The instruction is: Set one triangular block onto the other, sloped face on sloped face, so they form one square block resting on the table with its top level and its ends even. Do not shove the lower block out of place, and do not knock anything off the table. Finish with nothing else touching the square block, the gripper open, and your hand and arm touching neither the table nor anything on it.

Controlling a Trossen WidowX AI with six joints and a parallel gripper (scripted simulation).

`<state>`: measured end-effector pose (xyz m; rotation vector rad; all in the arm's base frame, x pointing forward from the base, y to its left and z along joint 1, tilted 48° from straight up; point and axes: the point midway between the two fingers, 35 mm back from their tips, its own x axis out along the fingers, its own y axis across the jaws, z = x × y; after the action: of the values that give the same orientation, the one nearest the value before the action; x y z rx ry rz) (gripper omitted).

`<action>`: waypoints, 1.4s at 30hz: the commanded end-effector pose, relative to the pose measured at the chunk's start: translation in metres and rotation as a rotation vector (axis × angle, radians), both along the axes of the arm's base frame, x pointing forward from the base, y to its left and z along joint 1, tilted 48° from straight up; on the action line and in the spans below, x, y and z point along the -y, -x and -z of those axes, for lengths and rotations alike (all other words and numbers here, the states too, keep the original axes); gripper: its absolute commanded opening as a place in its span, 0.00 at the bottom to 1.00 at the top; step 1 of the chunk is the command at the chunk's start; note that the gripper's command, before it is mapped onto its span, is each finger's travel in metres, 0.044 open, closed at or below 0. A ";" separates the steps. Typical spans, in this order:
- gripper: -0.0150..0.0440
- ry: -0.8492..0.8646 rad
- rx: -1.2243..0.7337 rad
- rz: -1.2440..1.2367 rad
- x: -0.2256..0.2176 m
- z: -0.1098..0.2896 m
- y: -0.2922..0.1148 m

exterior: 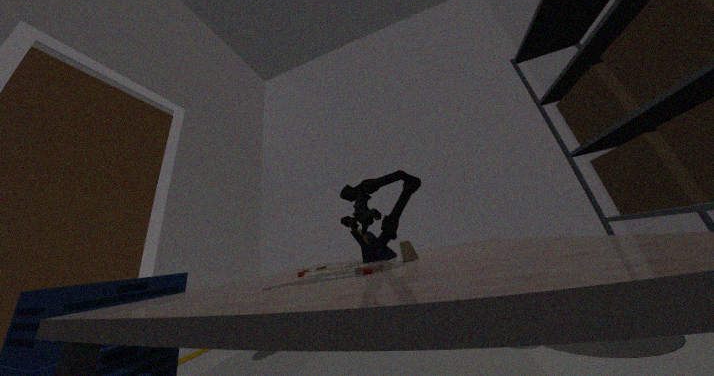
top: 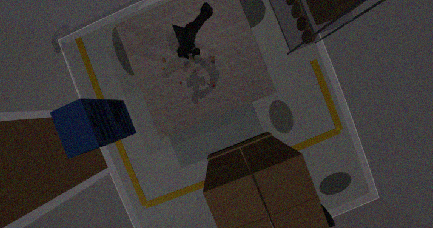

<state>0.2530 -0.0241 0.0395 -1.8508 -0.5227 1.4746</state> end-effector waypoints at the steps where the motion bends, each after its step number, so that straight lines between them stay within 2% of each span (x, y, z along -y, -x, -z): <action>1: 0.25 -0.012 0.007 0.003 -0.006 -0.018 -0.005; 22: 0.25 -0.046 -0.006 -0.024 -0.047 -0.099 -0.002; 42: 0.25 -0.074 -0.021 -0.058 -0.091 -0.174 0.033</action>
<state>0.2276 0.0595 0.1991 -1.7789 -0.6083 1.4968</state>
